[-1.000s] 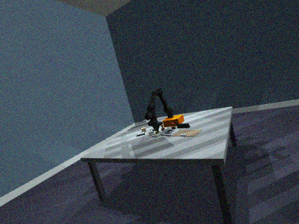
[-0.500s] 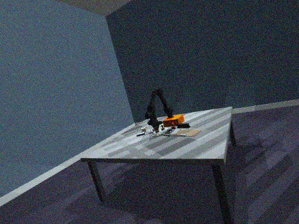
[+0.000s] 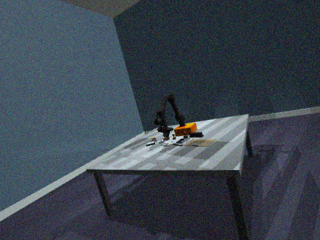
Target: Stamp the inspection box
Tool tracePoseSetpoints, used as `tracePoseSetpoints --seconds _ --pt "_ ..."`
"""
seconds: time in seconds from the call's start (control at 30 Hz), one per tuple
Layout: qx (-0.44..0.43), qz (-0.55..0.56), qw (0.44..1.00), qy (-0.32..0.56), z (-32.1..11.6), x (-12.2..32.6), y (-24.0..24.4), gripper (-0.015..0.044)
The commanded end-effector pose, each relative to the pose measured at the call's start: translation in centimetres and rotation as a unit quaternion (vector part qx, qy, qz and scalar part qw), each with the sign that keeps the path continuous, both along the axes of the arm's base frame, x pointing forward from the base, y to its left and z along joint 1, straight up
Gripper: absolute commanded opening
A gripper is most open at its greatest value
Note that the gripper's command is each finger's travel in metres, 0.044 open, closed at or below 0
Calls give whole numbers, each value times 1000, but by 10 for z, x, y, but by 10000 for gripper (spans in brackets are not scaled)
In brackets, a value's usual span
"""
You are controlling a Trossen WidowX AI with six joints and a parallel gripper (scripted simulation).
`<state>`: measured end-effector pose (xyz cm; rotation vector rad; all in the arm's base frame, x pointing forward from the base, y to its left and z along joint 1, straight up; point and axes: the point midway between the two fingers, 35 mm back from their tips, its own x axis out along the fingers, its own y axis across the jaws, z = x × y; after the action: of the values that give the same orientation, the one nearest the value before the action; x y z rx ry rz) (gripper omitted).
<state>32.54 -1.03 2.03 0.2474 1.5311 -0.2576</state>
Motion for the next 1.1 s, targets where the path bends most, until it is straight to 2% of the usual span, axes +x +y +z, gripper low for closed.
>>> tracePoseSetpoints --seconds 0.0,0.67,1.07 --pt "-3 3 1000 -4 10 2 -1 0" --pt "-3 3 1000 -4 37 0 -2 0" --pt "-4 1 1000 -5 40 35 -46 0"
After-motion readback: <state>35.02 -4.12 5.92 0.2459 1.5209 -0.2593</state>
